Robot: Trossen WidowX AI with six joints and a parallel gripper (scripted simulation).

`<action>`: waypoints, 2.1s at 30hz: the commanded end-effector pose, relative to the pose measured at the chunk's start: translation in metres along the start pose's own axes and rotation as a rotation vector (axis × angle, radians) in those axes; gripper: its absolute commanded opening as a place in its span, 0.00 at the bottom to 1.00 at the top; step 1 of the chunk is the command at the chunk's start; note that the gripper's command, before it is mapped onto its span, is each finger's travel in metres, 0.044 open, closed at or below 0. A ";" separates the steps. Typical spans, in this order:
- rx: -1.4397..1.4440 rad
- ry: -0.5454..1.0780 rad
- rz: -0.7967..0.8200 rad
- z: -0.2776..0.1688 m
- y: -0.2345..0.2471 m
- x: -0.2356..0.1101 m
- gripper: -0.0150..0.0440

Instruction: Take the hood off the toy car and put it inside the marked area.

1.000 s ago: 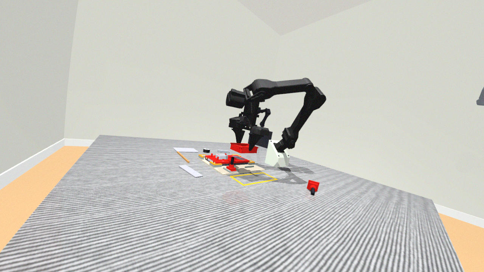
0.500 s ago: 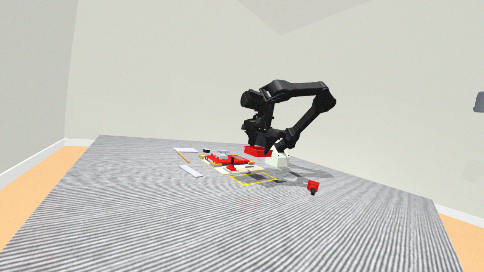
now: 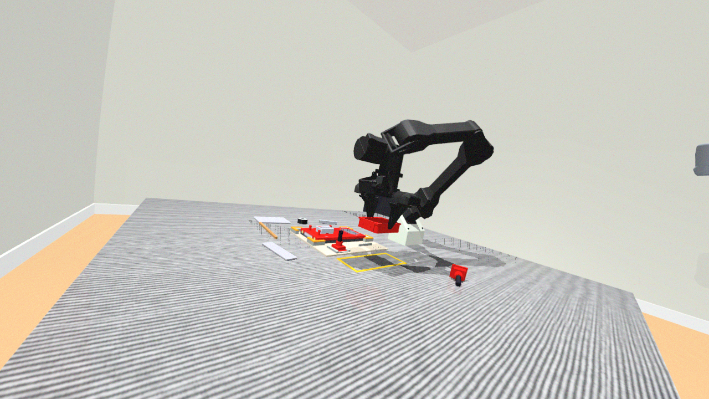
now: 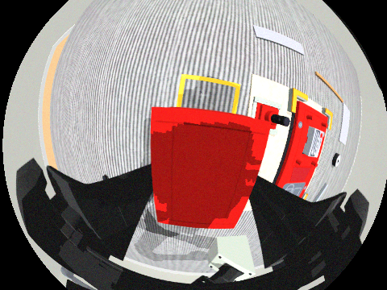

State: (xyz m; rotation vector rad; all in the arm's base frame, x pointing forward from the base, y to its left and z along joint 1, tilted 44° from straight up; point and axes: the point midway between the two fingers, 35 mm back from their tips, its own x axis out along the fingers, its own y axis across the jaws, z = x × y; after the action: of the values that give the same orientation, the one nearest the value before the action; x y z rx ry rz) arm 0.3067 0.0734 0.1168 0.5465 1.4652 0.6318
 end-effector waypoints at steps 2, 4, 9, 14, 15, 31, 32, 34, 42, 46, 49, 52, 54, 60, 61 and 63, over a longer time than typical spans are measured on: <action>0.005 0.000 0.004 -0.001 0.000 0.004 0.25; 0.005 0.000 0.004 -0.001 0.000 0.006 0.25; 0.005 0.000 0.004 -0.001 0.000 0.009 0.25; 0.005 0.000 0.003 0.000 0.000 0.013 0.25; 0.005 0.000 0.003 0.000 0.000 0.014 0.25; 0.005 0.000 0.003 0.000 0.000 0.026 0.25; 0.005 0.000 0.003 0.000 0.000 0.027 0.25; 0.005 0.000 0.003 0.000 0.000 0.029 0.25; 0.005 0.000 0.003 0.000 0.000 0.035 0.25; 0.005 0.000 0.004 0.000 0.000 0.038 0.25; 0.005 0.000 0.004 0.000 0.000 0.040 0.25; 0.005 0.000 0.004 0.000 0.000 0.042 0.25; 0.005 0.000 0.004 0.000 0.001 0.044 0.25; 0.005 0.000 0.005 -0.001 0.001 0.048 0.25; 0.005 0.000 0.005 -0.001 0.001 0.049 0.25; 0.005 0.000 0.005 -0.001 0.001 0.051 0.25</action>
State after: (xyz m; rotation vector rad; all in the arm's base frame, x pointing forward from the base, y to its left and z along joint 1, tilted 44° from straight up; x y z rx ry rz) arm 0.3080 0.1070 0.0838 0.5445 1.4581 0.6333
